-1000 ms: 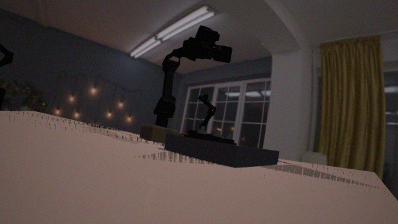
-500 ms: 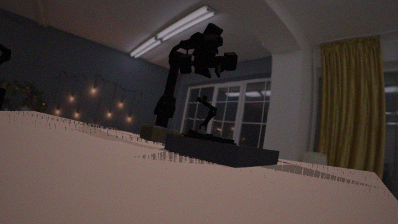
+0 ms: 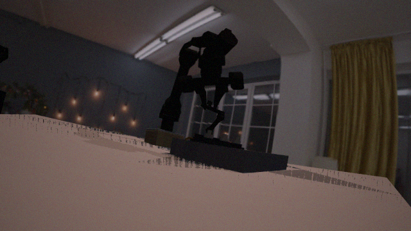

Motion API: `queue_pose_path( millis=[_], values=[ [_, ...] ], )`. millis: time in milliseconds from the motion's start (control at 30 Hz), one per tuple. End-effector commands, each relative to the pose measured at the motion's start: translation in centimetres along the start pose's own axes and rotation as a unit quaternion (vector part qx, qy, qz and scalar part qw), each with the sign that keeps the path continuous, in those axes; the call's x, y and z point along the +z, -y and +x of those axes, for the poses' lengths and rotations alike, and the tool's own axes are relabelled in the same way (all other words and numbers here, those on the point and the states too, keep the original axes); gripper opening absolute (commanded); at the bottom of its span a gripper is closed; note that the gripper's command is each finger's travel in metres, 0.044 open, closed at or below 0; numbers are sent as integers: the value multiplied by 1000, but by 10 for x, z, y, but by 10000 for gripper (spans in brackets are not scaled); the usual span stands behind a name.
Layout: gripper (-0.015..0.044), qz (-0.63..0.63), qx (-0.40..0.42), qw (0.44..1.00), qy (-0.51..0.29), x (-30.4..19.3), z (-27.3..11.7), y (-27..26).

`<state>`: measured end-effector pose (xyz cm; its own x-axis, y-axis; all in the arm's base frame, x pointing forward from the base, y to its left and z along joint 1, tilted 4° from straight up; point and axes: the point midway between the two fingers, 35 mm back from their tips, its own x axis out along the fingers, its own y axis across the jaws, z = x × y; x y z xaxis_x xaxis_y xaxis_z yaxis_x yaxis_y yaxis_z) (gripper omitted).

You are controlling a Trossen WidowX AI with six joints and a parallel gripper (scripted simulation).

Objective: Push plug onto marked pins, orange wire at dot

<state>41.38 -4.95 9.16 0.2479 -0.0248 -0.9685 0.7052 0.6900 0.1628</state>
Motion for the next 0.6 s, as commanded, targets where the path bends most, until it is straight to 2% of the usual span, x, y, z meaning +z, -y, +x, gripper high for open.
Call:
queue_pose_path(
  millis=[0,200,367,567],
  values=[
    [115,36,-39,998,-45,-4,19,9],
    [115,81,-95,987,-100,-11,42,22],
    [115,83,-96,987,-102,-12,44,23],
    [115,83,-97,987,-102,-17,66,27]
  ],
)
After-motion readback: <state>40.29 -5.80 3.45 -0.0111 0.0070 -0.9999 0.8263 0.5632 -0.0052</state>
